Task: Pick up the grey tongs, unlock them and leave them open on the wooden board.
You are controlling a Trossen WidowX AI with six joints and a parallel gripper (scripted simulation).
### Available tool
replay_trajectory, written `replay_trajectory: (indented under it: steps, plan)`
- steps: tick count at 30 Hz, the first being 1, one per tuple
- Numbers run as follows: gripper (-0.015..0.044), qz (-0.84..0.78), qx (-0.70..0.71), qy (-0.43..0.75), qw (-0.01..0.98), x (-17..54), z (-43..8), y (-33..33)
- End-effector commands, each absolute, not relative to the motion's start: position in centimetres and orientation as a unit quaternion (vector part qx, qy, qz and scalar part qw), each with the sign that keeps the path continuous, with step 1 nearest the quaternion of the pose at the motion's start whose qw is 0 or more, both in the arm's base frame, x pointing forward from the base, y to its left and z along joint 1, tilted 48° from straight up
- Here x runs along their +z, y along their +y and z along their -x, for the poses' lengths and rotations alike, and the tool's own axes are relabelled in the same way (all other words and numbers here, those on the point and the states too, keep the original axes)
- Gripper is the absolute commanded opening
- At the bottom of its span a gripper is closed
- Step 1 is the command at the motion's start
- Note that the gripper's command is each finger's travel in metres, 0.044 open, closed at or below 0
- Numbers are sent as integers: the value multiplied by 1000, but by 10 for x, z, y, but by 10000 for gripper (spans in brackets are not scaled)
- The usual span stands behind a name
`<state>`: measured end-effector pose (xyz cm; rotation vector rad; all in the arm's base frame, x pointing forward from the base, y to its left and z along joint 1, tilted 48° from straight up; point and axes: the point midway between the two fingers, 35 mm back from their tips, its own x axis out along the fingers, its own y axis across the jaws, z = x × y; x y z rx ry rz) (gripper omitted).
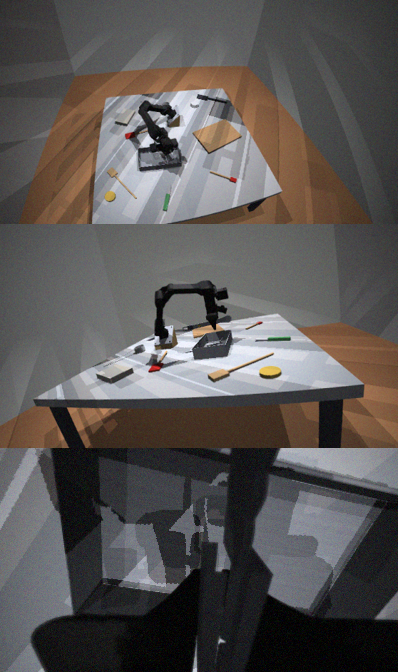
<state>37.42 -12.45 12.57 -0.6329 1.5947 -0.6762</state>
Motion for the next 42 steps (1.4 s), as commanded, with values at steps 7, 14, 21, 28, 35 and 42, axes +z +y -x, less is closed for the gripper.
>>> replay_trajectory:
  steps: [7,14,21,28,35,42]
  plan:
    - [-150,296,-272,690,603,165,-377,-79]
    - [-150,296,-272,690,603,165,-377,-79]
    - [-150,284,-283,685,609,148,-385,-66]
    - [-150,251,-306,674,624,112,-399,-28]
    - [-150,213,-339,659,637,74,-407,9]
    - [-150,179,-372,643,645,36,-407,47]
